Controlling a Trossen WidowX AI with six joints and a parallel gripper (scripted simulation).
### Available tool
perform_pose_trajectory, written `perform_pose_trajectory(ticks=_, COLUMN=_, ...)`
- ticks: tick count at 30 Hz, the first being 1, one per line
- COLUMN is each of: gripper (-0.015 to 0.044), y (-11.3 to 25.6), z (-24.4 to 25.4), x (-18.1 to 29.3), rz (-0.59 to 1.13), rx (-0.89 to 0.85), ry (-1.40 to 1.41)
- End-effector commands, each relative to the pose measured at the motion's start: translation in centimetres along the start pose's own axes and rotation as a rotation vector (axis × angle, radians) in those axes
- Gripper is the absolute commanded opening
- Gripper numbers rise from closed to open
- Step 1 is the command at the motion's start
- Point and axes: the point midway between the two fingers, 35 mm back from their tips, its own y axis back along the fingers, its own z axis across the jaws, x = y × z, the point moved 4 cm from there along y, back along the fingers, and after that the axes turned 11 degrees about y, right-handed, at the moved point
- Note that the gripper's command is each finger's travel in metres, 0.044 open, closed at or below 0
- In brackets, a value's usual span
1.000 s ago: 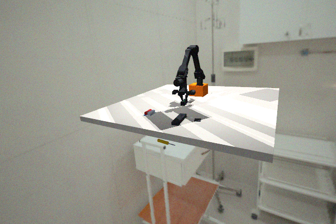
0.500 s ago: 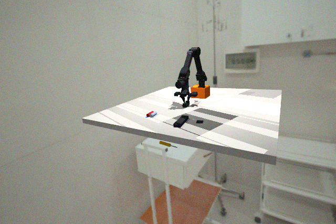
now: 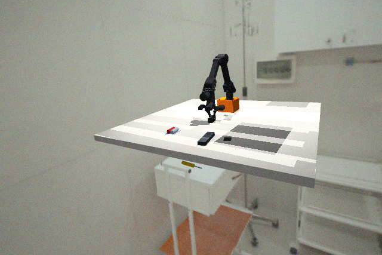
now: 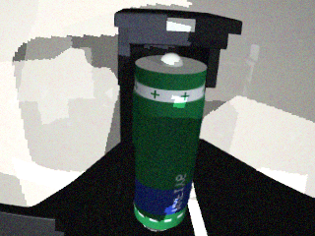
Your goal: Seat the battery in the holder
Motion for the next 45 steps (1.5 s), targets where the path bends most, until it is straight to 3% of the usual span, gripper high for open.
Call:
perform_pose_trajectory(ticks=1, gripper=0.0078, y=-0.33, z=0.1, x=0.4, rz=0.017, rx=-0.004, ry=-0.003)
perform_pose_trajectory(ticks=45, gripper=0.0078, y=-0.43, z=0.16, x=0.58, rz=-0.002, rx=0.003, ry=-0.003)
